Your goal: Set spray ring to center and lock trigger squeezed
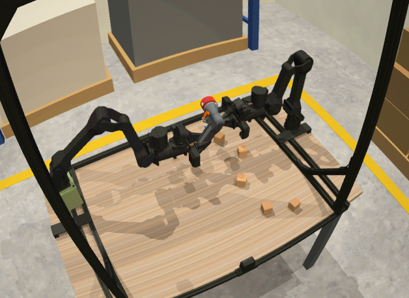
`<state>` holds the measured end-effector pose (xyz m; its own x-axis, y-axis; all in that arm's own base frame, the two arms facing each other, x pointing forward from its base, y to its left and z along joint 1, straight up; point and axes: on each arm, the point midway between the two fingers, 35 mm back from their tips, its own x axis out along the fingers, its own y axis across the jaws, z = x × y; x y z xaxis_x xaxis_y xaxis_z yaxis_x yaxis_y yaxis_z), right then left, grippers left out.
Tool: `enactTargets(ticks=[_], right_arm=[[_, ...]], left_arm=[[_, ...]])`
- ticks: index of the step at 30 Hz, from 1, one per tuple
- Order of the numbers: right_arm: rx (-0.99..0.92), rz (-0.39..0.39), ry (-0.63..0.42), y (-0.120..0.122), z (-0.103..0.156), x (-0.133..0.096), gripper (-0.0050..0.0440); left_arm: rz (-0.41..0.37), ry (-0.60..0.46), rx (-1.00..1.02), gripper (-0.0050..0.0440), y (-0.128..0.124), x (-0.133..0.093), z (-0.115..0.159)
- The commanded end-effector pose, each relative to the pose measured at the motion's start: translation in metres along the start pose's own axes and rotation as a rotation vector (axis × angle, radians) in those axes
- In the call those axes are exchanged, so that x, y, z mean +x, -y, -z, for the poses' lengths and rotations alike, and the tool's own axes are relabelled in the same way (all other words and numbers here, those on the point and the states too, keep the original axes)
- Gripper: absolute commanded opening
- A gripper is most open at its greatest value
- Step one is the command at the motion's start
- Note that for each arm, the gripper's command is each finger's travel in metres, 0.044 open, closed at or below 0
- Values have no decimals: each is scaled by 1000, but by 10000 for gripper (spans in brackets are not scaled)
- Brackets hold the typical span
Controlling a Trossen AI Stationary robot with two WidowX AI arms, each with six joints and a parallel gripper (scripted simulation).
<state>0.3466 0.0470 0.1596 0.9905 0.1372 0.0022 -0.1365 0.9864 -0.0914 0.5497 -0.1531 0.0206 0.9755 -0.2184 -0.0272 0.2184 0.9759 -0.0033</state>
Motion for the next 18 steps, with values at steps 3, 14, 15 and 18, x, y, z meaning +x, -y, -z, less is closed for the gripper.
enactTargets(ticks=[3,14,15,18], right_arm=[[-4,-1,-2,0,0,0,0],[-4,-1,-2,1,0,0,0],[-4,-1,-2,1,0,0,0],[-4,-1,-2,1,0,0,0]], left_arm=[[0,27,3,0,1,2,-10],[0,27,3,0,1,2,-10],[0,27,3,0,1,2,-10],[0,27,3,0,1,2,-10]])
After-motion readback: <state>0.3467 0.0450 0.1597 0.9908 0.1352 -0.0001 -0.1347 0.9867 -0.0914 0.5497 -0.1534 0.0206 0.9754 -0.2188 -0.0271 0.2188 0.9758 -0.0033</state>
